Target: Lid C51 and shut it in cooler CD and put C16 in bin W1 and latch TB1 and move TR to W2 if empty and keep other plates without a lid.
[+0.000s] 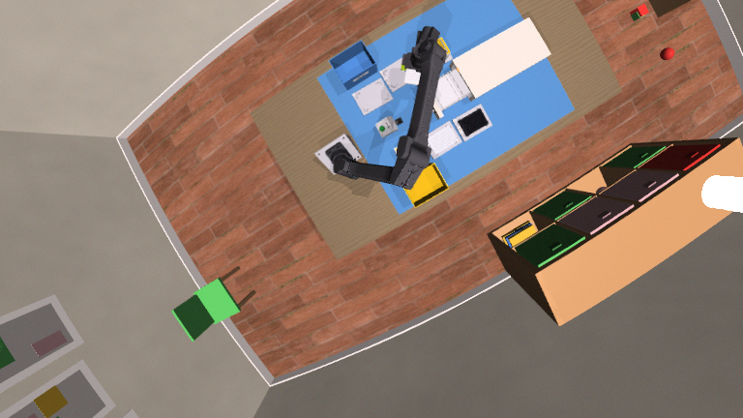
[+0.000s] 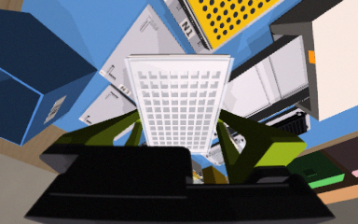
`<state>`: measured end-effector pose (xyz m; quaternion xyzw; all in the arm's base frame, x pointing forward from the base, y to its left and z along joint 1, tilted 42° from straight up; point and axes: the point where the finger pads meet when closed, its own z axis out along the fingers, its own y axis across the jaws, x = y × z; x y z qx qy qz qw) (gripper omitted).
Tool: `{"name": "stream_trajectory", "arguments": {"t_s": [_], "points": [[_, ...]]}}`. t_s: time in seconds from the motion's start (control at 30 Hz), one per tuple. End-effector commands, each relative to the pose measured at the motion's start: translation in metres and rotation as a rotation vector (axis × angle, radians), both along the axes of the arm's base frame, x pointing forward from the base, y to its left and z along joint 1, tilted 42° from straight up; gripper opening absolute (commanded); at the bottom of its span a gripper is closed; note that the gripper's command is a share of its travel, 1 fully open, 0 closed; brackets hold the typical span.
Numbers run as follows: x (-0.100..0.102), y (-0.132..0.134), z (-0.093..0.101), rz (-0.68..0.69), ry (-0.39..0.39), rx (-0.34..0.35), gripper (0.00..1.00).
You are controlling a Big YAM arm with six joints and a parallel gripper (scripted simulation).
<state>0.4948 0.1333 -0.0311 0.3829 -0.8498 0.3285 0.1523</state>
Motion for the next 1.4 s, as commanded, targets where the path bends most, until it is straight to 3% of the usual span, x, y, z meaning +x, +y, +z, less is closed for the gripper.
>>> {"name": "stream_trajectory", "arguments": {"t_s": [0.0,0.27,0.33,0.37,0.43,0.6,0.9,0.93,1.03,1.13,1.37], "points": [[0.029,0.000,0.035,0.125,0.053,0.028,0.00],[0.040,-0.015,0.048,0.323,0.231,0.022,0.00],[0.040,-0.015,0.048,0.323,0.231,0.022,0.00],[0.027,0.001,0.030,0.385,0.298,0.007,0.00],[0.041,-0.018,0.041,0.401,0.319,0.016,0.00],[0.050,-0.029,0.060,0.514,0.403,0.016,0.00],[0.060,-0.042,0.071,0.514,0.403,0.015,0.00],[0.053,-0.022,0.057,0.552,0.436,0.004,0.00],[0.064,-0.049,0.069,0.513,0.419,0.013,0.00],[0.069,-0.054,0.082,0.513,0.404,0.012,0.00],[0.079,-0.066,0.093,0.513,0.405,0.011,0.00]]}}
